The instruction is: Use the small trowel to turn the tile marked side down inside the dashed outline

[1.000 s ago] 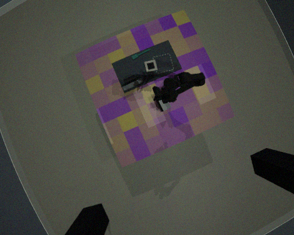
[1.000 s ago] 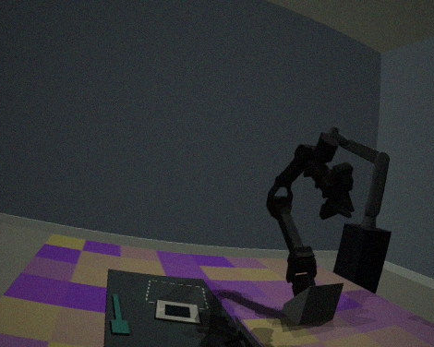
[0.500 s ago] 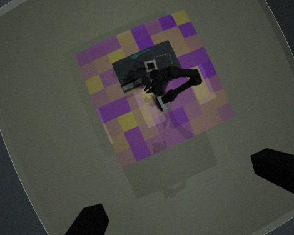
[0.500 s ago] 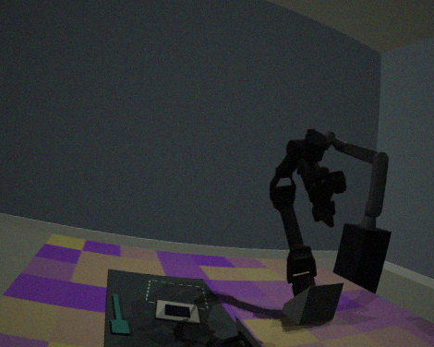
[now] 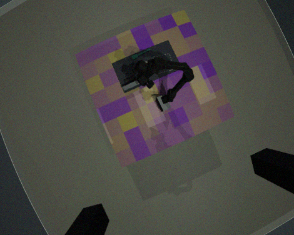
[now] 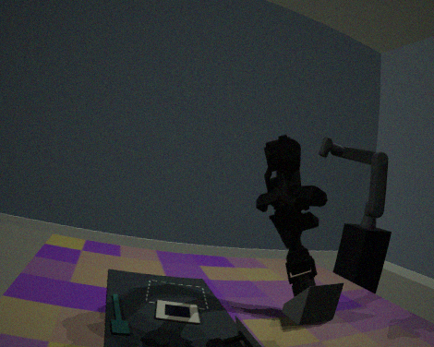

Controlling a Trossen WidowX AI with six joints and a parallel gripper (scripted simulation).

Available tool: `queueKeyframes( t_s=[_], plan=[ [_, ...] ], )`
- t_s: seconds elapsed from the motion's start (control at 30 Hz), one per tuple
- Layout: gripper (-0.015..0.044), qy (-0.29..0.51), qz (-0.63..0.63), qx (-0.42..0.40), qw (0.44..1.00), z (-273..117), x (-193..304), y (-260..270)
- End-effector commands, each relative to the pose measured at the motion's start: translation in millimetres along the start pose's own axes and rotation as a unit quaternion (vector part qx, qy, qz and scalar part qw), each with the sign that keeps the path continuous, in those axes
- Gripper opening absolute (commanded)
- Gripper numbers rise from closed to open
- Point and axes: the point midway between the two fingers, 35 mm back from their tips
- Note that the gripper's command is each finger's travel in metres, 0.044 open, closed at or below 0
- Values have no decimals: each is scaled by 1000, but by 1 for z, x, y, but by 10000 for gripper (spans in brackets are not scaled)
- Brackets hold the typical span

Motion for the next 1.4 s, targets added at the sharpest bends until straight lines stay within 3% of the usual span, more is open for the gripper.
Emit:
queueKeyframes(
  t_s=[0.0, 0.67, 1.37],
  plan=[
    [100, 34, 40, -22, 998, 18, 23, -11],
    [100, 225, 218, -159, 936, 142, 174, -25],
    [100, 225, 221, -161, 935, 153, 162, -4]
  ],
)
Point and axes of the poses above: the point midway between the two fingers, 35 mm back from their tips, its own z axis out along the fingers, its own y axis across the jaws, x = y × z, and after that the axes turned 15 degrees about -z, right-handed
